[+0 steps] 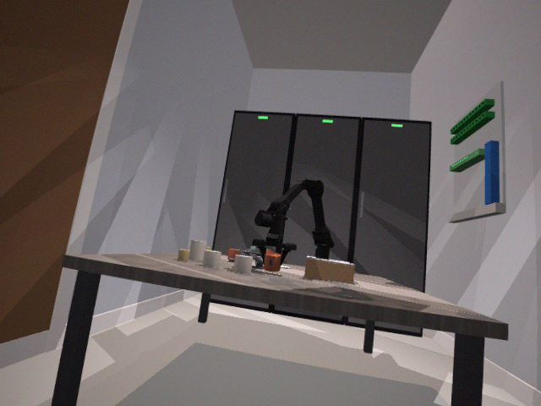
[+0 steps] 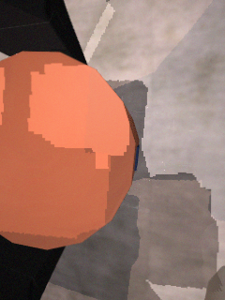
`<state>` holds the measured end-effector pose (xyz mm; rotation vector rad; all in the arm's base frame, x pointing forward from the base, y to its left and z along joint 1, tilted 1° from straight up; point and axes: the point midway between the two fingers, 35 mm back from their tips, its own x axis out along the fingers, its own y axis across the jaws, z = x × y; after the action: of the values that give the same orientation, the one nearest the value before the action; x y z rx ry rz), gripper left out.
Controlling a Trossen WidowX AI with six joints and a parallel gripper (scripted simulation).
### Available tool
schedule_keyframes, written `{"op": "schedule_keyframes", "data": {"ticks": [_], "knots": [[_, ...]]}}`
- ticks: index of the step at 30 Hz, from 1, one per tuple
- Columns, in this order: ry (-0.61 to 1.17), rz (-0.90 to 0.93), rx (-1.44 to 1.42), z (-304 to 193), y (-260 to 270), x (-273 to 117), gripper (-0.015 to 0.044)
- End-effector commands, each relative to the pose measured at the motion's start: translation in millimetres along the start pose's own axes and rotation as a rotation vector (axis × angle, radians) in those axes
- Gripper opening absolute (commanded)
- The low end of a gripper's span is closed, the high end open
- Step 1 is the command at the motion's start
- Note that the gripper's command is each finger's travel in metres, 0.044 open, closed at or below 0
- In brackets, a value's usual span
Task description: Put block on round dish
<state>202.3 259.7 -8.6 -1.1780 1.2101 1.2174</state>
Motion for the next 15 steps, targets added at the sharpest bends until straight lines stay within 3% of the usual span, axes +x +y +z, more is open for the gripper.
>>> {"op": "schedule_keyframes", "data": {"ticks": [1, 13, 15], "knots": [[-0.009, -0.006, 0.005, 1.5, -0.7, 2.1, 0.0], [-0.009, -0.006, 0.005, 1.6, -0.7, 20.9, 0.0], [-0.007, -0.006, 0.0, 1.7, -1.1, 14.7, 0.0053]]}}
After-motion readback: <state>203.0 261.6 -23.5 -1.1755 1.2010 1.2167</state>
